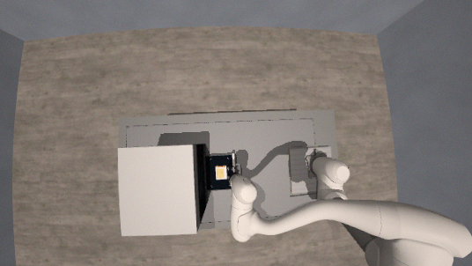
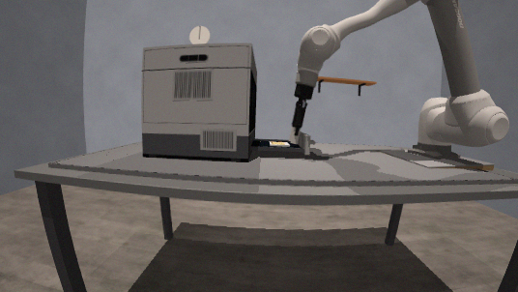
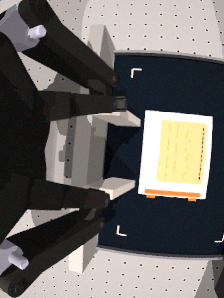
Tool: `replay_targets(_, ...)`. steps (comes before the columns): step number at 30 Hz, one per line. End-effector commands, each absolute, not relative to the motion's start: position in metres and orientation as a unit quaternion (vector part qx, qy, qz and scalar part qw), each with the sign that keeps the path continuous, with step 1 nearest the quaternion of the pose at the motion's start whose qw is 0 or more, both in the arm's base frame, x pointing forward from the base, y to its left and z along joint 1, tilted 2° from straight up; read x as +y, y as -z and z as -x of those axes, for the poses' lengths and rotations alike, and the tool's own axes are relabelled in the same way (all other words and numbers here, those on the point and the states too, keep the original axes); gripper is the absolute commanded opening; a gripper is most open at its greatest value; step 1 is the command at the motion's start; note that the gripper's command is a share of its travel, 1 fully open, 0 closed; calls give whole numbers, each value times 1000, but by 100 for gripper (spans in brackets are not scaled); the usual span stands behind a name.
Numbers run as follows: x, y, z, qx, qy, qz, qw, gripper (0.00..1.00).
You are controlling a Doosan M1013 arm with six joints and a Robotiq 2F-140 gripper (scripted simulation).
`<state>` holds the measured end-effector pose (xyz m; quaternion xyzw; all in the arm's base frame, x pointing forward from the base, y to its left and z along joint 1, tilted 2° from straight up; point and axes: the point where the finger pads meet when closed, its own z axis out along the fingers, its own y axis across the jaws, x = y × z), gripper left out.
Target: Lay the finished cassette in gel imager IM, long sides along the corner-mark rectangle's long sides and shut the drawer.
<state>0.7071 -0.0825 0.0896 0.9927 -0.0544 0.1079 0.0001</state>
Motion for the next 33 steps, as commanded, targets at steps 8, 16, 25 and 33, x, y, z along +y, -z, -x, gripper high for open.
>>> replay_targets(8, -82, -87, -707, -54, -108, -993, 0, 46)
replay_targets(16, -82, -85, -707, -54, -108, -993, 0, 46)
replay_targets(25, -82, -82, -707, -54, -108, -993, 0, 46)
replay_targets(33, -83, -82, -709, -54, -108, -993, 0, 46)
